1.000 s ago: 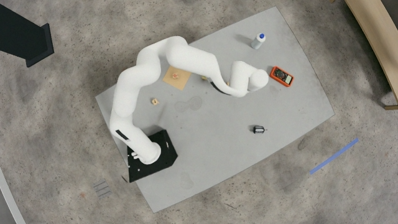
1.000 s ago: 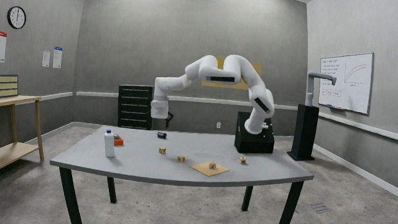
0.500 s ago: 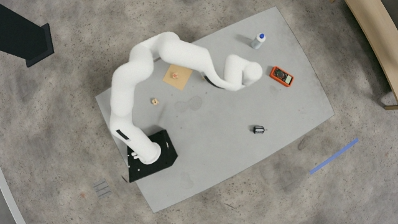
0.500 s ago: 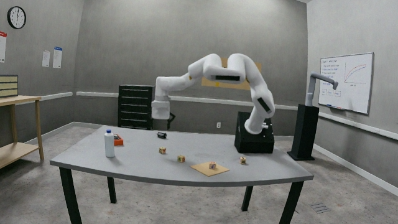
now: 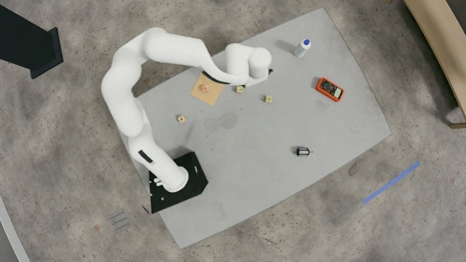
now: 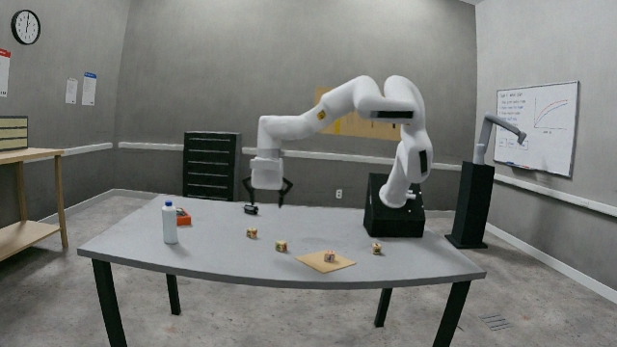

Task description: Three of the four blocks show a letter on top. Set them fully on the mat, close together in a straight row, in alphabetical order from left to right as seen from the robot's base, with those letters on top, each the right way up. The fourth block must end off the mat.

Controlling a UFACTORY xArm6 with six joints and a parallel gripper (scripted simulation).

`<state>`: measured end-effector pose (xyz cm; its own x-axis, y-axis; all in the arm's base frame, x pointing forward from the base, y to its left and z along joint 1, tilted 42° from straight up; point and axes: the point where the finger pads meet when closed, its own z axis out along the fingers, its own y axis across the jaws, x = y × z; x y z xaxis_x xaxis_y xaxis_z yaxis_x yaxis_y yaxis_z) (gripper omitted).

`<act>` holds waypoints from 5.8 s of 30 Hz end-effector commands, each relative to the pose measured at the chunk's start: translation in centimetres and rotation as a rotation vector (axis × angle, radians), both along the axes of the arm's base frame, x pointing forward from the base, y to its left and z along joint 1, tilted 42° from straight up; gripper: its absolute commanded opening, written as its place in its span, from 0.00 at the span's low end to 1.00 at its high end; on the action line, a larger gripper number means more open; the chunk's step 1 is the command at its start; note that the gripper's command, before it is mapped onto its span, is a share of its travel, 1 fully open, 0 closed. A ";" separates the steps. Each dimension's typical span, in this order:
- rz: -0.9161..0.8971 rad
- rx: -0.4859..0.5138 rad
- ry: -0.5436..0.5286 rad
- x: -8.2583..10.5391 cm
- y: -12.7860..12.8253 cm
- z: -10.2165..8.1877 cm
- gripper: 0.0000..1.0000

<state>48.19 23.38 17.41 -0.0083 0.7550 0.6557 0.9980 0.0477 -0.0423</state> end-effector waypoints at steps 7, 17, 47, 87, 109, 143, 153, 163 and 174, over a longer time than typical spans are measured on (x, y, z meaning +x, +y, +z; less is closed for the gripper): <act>-0.059 -0.009 0.026 -7.4 3.1 4.4 1.00; -0.107 -0.002 0.068 -15.5 4.7 6.4 1.00; -0.143 0.011 0.105 -21.5 5.3 6.4 1.00; -0.143 0.009 0.105 -21.8 8.3 3.1 0.69; -0.143 0.010 0.106 -21.9 9.9 1.3 0.69; -0.143 0.009 0.106 -22.1 11.7 -0.7 0.69; -0.143 0.009 0.106 -22.1 11.7 -0.7 0.69; -0.143 0.010 0.106 -22.1 12.1 -1.1 0.69; -0.143 0.009 0.106 -22.2 13.5 -2.8 0.69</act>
